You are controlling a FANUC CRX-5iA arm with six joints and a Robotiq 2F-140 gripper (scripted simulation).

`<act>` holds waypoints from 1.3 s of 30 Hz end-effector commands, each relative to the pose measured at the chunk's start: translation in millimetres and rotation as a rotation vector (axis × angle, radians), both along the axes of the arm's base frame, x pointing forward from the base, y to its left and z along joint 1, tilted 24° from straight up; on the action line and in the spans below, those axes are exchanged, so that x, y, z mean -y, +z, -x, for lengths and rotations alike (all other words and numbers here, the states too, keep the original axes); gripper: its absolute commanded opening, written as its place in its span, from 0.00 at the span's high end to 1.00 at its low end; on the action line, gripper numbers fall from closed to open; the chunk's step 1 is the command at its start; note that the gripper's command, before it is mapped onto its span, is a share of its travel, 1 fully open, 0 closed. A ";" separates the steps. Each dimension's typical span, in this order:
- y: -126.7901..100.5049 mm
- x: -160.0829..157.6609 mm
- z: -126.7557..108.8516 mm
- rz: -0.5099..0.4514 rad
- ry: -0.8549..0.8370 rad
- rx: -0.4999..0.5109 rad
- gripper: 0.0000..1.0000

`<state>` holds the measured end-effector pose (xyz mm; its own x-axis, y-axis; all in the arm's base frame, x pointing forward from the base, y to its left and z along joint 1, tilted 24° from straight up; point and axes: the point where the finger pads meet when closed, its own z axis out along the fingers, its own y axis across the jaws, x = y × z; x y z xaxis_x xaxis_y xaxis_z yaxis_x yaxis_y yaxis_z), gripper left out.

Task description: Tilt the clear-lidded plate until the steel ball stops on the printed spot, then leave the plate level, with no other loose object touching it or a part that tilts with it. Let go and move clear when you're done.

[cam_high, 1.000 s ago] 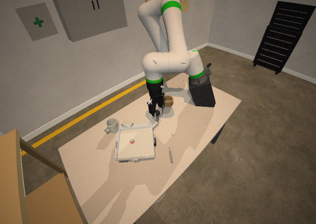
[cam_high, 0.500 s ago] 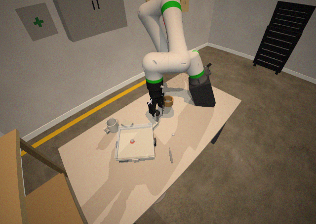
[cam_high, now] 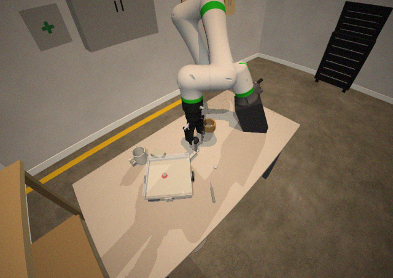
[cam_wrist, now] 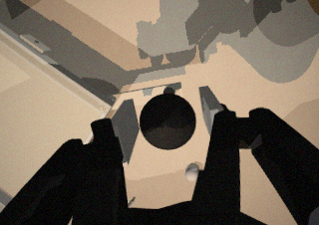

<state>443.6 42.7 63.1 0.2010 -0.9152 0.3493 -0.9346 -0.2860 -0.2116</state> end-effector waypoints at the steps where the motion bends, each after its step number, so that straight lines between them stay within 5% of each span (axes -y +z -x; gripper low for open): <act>1: 0.7 -0.3 0.1 0.000 0.000 0.000 0.58; 39: 44.4 -13.9 14.1 0.000 0.000 0.000 0.58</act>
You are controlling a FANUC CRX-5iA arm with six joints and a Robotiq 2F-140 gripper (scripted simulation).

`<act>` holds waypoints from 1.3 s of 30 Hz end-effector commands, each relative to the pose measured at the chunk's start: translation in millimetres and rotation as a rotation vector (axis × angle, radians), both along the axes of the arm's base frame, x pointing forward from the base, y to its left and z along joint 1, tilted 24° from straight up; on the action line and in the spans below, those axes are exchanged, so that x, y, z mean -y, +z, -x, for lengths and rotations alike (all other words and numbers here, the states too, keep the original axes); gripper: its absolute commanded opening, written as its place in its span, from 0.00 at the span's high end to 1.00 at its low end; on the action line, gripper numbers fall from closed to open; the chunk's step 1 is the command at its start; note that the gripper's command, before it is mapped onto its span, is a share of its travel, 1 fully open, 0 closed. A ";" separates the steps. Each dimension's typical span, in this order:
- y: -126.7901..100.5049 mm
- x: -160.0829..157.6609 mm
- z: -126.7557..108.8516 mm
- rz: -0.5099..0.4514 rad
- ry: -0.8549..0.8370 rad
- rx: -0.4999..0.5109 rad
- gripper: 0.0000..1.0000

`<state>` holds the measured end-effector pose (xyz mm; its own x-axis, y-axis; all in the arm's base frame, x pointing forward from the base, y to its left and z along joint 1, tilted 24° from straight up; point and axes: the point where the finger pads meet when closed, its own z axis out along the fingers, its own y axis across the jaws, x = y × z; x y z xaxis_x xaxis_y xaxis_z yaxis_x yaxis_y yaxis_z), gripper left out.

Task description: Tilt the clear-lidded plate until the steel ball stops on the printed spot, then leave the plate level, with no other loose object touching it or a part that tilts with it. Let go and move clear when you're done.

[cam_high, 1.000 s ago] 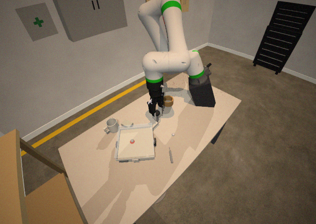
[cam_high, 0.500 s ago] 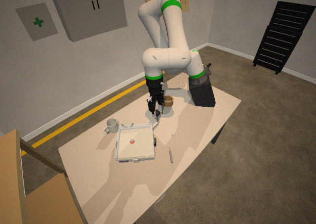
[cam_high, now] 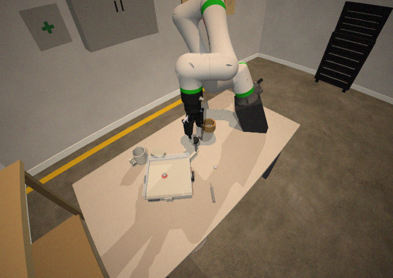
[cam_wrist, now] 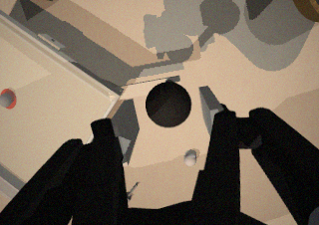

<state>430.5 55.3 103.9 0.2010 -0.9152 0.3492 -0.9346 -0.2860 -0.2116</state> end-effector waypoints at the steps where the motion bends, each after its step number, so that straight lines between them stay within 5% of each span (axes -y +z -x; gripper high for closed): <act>1: 4.8 -1.6 1.5 0.000 0.000 0.000 0.58; 23: 13.9 -4.4 4.4 0.000 0.000 0.000 0.58; 24: 13.9 -4.4 4.4 0.000 0.000 0.000 0.00; 39: 13.9 -4.4 4.4 0.000 0.000 0.000 0.00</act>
<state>426.0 59.6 117.7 0.2009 -0.9152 0.3493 -0.9346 -0.2859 -0.2115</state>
